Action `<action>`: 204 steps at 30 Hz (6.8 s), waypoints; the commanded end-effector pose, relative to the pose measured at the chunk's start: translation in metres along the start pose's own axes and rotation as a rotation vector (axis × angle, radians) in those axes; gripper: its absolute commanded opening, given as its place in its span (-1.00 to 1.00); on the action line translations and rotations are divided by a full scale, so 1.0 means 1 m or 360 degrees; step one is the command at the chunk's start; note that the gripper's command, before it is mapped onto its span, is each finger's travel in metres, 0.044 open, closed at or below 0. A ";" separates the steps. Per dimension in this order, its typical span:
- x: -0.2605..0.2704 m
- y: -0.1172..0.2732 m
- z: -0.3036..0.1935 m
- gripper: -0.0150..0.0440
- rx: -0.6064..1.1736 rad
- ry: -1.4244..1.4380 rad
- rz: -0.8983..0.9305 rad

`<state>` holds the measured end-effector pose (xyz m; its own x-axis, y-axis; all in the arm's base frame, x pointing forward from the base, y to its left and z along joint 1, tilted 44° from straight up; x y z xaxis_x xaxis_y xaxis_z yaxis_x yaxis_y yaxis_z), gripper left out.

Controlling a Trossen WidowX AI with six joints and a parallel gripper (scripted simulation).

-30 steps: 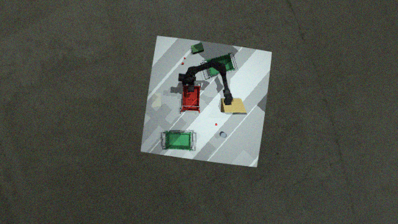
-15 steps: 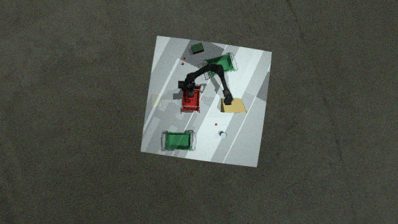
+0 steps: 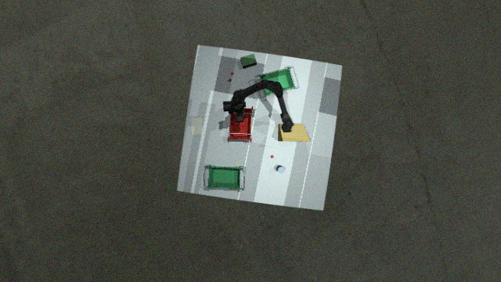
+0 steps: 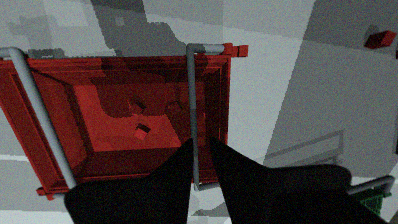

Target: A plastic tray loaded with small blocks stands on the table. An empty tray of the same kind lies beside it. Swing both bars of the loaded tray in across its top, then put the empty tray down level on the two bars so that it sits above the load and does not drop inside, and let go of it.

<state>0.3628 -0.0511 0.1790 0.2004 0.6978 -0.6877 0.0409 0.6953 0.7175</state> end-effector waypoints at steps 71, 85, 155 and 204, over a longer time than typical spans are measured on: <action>-0.001 -0.002 0.000 -0.49 0.0007 -0.0004 -0.0001; -0.001 -0.002 0.000 -0.05 0.0007 -0.0004 -0.0001; -0.227 -0.073 -0.291 1.00 -0.0062 -0.4478 -0.0032; -0.227 -0.073 -0.291 -0.31 -0.0062 -0.4478 -0.0032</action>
<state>0.0295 -0.2105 0.2518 0.1245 -0.6920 0.7111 0.0565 0.7204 0.6912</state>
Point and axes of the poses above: the point midway between the two fingers, 35 mm back from their tips, its own y axis back along the fingers, its own x axis across the jaws, z = x × y, the point moved 8 cm from there along y, back along the fingers, and after that the axes turned 6 degrees about -y, right-handed, at the moved point
